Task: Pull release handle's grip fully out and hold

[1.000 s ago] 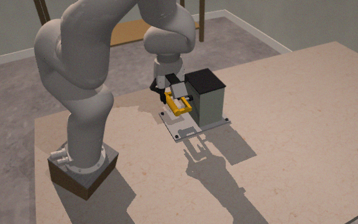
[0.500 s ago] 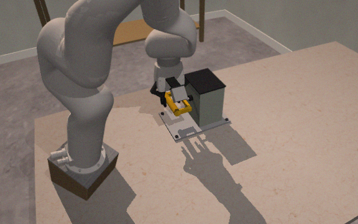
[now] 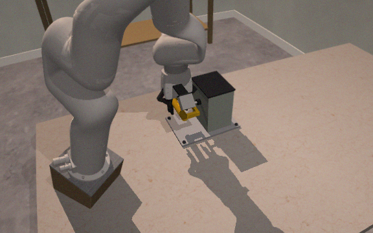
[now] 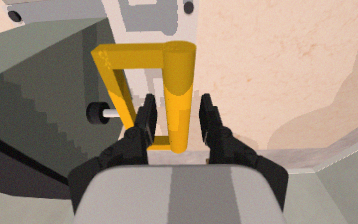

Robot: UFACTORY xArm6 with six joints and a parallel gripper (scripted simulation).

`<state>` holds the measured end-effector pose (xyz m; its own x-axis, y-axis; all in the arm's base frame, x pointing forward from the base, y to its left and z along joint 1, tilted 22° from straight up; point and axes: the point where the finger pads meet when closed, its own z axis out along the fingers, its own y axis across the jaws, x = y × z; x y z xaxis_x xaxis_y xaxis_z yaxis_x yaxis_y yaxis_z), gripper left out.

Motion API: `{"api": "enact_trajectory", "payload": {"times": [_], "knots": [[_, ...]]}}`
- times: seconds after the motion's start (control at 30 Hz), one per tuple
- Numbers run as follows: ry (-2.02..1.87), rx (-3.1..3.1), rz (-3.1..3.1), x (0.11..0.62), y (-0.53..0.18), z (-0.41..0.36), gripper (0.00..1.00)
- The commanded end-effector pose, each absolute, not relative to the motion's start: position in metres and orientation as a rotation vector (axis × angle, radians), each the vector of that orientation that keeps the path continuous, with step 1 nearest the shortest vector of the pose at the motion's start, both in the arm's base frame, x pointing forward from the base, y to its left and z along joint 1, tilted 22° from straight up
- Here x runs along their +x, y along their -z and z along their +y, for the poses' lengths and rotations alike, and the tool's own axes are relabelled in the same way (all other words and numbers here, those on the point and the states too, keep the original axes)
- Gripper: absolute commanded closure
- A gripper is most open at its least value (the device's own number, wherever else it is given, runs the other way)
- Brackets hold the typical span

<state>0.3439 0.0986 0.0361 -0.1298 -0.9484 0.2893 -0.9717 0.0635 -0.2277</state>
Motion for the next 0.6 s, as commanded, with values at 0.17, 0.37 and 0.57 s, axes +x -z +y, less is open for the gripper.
{"api": "enact_trajectory", "payload": {"times": [0.17,0.37,0.57], "knots": [[-0.571,2.031,-2.246,0.3461,-0.0315,0.0975,0.48],[-0.571,2.031,-2.246,0.3463,-0.0302,0.0971,0.48],[-0.571,2.031,-2.246,0.3464,-0.03,0.097,0.48]]}}
